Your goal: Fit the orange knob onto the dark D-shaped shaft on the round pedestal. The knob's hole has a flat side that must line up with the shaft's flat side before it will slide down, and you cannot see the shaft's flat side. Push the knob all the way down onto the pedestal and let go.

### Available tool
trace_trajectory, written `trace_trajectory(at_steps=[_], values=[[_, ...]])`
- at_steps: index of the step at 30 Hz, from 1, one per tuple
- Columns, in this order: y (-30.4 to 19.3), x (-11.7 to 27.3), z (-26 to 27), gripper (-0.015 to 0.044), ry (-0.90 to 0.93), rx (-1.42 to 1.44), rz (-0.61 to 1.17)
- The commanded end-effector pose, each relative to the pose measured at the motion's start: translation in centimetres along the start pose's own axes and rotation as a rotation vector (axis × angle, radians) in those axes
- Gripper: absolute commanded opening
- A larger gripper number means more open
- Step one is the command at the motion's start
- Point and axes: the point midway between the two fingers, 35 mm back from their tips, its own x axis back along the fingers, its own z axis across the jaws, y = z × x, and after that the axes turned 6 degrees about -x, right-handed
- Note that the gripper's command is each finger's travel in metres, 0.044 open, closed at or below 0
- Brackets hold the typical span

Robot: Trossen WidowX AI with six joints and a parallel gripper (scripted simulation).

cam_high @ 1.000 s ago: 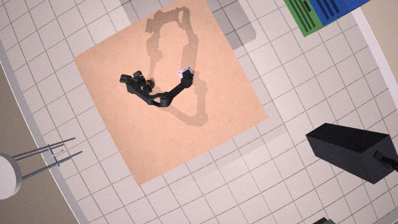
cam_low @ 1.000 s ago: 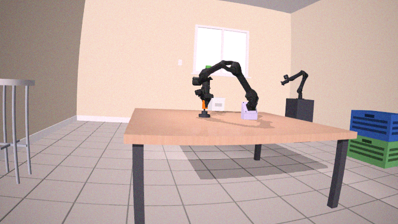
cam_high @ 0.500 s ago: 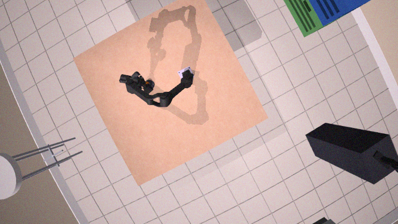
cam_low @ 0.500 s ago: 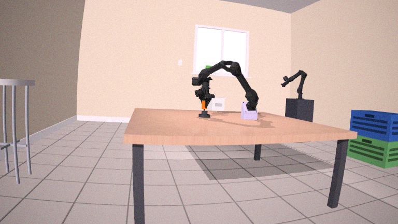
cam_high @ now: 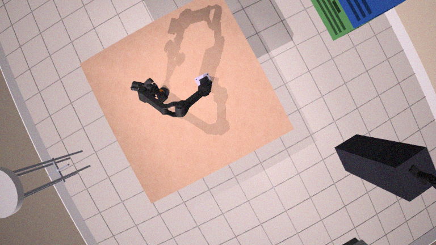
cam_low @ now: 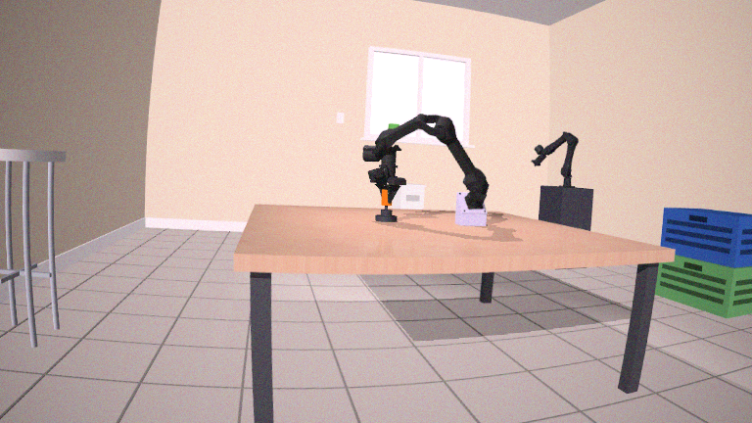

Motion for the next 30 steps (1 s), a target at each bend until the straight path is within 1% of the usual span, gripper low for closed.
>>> trace_trajectory(at_steps=[1,8,30], values=[[-0.12,0.34,0.07,0.0,0.0,0.012,-0.004],[-0.46,0.22,0.2,0.0,-0.001,0.209,-0.004],[-0.16,0.4,-0.09,0.0,-0.001,0.212,-0.004]])
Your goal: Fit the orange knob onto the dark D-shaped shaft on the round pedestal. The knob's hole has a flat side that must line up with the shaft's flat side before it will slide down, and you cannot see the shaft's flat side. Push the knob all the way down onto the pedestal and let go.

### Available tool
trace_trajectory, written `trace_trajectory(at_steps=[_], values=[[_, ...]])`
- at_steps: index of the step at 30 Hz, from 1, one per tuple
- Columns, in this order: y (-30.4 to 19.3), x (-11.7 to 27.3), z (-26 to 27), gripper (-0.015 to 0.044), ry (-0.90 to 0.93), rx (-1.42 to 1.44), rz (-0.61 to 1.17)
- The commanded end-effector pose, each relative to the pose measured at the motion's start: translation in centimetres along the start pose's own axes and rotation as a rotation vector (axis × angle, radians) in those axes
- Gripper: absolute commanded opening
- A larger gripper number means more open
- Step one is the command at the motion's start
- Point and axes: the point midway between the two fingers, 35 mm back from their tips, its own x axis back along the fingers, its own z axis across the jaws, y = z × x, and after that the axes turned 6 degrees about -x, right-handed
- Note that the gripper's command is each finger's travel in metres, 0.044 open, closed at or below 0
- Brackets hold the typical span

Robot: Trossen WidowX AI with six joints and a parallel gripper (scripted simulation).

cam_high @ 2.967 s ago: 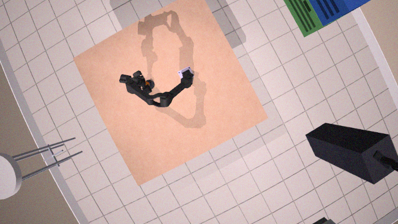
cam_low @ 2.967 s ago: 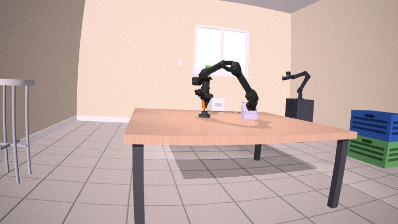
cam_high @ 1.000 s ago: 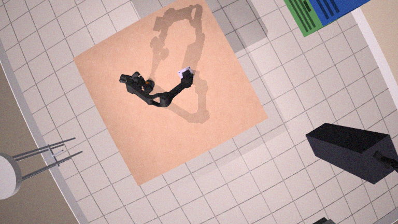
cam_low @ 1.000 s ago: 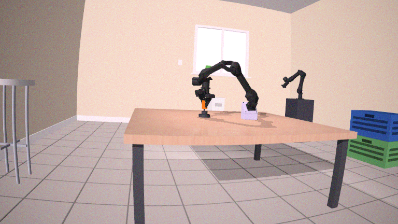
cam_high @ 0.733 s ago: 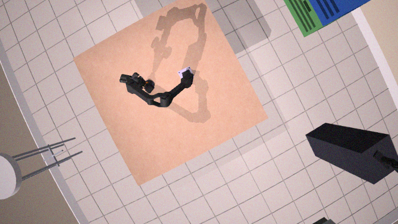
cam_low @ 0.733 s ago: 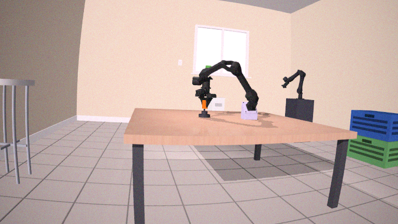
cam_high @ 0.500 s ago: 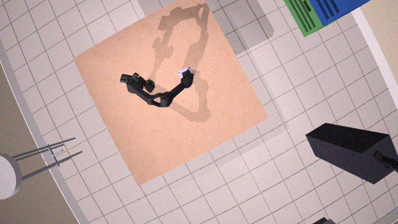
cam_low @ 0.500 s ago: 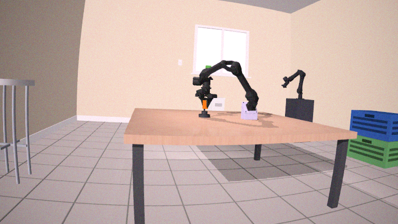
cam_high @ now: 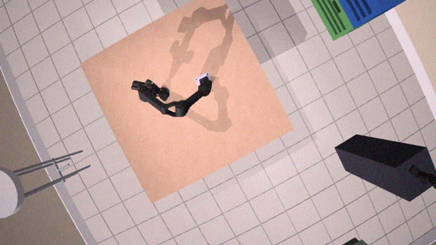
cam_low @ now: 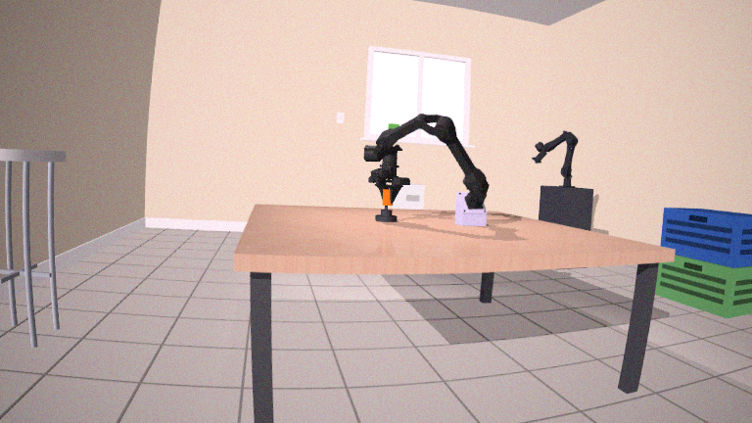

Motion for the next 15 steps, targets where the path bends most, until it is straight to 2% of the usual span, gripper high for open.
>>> trace_trajectory(at_steps=[1,15], values=[[0.31,0.38,-0.24,0.0,-0.008,0.008,-0.004],[0.46,0.25,-0.14,0.0,-0.008,0.008,-0.004]])
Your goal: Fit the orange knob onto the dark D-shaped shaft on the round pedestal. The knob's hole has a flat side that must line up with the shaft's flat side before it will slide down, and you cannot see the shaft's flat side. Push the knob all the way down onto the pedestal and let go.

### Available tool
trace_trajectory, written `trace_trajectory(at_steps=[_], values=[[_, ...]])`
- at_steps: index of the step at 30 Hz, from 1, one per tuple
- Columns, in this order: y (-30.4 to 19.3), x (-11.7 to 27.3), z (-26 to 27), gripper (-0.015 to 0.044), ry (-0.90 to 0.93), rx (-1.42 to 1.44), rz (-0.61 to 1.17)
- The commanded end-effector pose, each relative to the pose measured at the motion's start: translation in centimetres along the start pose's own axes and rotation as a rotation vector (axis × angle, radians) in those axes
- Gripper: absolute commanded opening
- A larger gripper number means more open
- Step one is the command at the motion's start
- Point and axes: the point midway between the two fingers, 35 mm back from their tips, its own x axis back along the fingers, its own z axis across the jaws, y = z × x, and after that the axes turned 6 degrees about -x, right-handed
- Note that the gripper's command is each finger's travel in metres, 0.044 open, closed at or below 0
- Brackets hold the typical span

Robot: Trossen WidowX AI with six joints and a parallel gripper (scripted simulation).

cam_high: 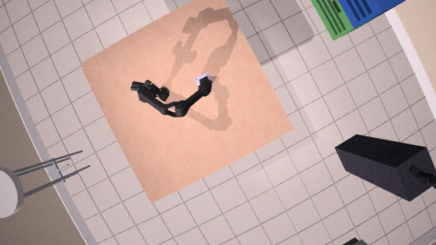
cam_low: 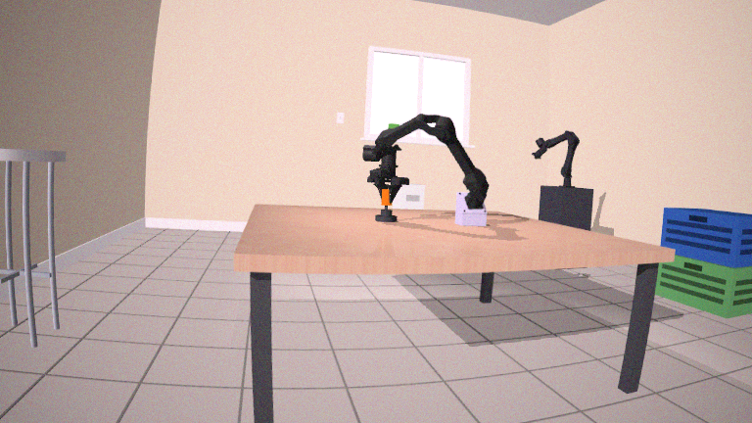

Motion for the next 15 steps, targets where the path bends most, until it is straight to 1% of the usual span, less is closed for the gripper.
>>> trace_trajectory(at_steps=[1,15], values=[[-0.02,0.18,-0.11,0.0,-0.004,-0.003,-0.006],[-0.43,-0.17,0.0,0.0,-0.004,-0.003,-0.006]])
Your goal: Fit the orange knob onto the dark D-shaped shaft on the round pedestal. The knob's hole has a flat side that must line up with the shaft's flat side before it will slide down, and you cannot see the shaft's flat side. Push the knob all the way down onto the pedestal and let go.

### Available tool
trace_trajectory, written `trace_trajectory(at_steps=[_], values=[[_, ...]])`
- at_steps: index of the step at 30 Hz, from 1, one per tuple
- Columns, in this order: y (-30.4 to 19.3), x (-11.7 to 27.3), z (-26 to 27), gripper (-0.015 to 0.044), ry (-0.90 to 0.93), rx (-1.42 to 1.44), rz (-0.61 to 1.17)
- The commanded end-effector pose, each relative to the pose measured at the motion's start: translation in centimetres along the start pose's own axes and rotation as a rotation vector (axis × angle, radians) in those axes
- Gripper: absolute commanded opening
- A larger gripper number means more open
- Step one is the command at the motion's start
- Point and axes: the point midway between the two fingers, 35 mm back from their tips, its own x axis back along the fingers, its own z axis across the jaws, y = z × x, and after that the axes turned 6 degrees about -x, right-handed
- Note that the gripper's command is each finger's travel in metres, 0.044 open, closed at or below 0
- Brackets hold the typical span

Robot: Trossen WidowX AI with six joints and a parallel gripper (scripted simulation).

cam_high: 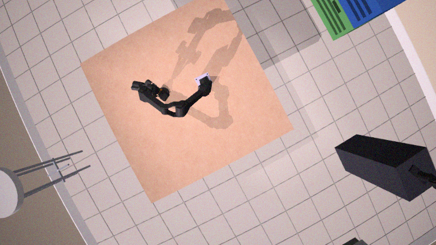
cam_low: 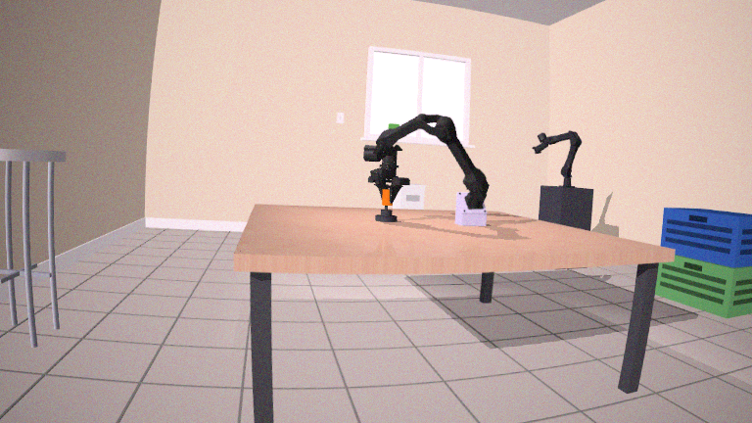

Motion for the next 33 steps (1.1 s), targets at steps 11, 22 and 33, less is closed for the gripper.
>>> trace_trajectory(at_steps=[11,22,33], values=[[0.08,-0.15,0.03,0.0,-0.001,-0.001,-0.002],[0.26,0.26,-0.09,0.0,-0.001,-0.001,-0.002],[0.46,0.4,-0.35,0.0,-0.002,0.208,-0.002]])
